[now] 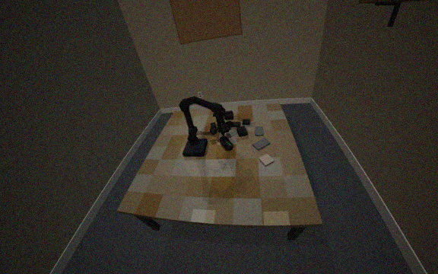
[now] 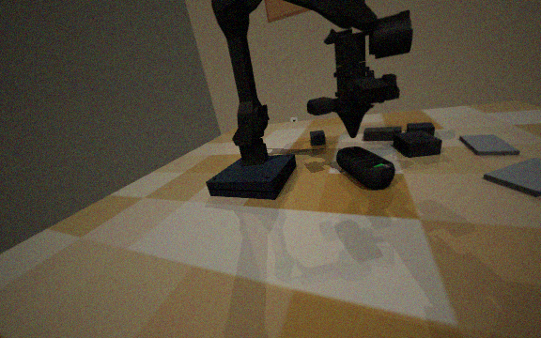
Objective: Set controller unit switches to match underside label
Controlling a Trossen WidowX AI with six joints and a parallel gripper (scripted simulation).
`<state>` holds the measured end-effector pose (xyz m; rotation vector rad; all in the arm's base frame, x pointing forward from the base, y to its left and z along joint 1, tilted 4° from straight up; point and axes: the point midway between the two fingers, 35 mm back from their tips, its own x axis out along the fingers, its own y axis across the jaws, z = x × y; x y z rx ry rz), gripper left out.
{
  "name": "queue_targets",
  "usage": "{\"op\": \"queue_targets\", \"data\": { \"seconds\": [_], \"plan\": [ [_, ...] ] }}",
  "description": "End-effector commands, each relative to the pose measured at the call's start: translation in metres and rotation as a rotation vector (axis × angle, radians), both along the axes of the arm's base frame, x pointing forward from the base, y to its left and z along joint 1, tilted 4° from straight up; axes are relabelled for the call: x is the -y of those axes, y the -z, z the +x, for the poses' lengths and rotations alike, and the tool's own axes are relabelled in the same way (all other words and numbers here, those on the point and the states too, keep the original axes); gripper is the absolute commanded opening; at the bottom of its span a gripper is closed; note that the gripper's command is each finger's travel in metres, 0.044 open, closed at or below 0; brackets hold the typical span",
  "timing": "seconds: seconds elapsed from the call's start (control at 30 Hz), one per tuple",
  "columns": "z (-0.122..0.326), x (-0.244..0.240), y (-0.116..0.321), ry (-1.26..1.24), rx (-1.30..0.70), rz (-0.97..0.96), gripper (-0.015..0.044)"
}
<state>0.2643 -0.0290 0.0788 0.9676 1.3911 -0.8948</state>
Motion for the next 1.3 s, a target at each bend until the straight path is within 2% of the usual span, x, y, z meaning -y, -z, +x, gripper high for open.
{"op": "queue_targets", "data": {
  "seconds": [0.0,1.27],
  "plan": [
    [-0.007,0.005,0.002,-0.008,-0.011,0.001,0.0000],
    [-0.006,0.004,0.047,-0.008,-0.011,0.001,0.0000]
  ]
}}
